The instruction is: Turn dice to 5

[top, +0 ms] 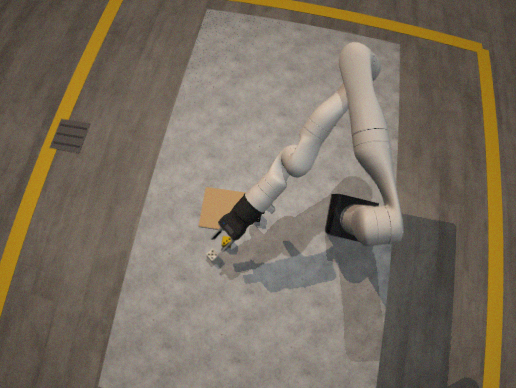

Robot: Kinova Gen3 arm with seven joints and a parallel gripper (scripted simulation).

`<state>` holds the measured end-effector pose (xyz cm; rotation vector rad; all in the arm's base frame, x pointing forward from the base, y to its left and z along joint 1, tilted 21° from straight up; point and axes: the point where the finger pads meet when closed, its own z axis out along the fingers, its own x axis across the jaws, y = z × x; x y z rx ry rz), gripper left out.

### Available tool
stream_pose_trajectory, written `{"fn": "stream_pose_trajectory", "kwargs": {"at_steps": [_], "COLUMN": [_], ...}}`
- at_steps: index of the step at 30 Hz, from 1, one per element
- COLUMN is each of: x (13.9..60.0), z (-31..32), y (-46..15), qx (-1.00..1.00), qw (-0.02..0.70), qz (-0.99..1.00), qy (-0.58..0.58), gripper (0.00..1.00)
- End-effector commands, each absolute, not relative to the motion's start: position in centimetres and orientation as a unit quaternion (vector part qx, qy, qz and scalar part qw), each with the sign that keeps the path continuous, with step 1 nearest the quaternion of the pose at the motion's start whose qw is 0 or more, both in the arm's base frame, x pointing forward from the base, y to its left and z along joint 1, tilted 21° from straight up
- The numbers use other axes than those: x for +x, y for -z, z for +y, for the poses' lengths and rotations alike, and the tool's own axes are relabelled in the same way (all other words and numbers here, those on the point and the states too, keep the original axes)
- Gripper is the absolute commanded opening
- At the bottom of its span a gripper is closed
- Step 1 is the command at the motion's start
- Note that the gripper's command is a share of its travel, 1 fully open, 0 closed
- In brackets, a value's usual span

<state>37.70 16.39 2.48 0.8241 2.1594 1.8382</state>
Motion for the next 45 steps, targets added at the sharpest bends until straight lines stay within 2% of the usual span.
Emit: {"fn": "stream_pose_trajectory", "kwargs": {"at_steps": [1, 13, 24, 45], "x": [37.7, 38.1, 39.0, 40.0], "z": [16.5, 16.9, 17.8, 18.7], "y": [-2.7, -3.4, -4.8, -6.5], "qx": [0.279, 0.286, 0.292, 0.290], "qw": [0.087, 0.065, 0.016, -0.042], "qz": [0.740, 0.789, 0.870, 0.931], "qy": [-0.606, -0.540, -0.397, -0.218], "gripper": [0.87, 0.87, 0.87, 0.87]}}
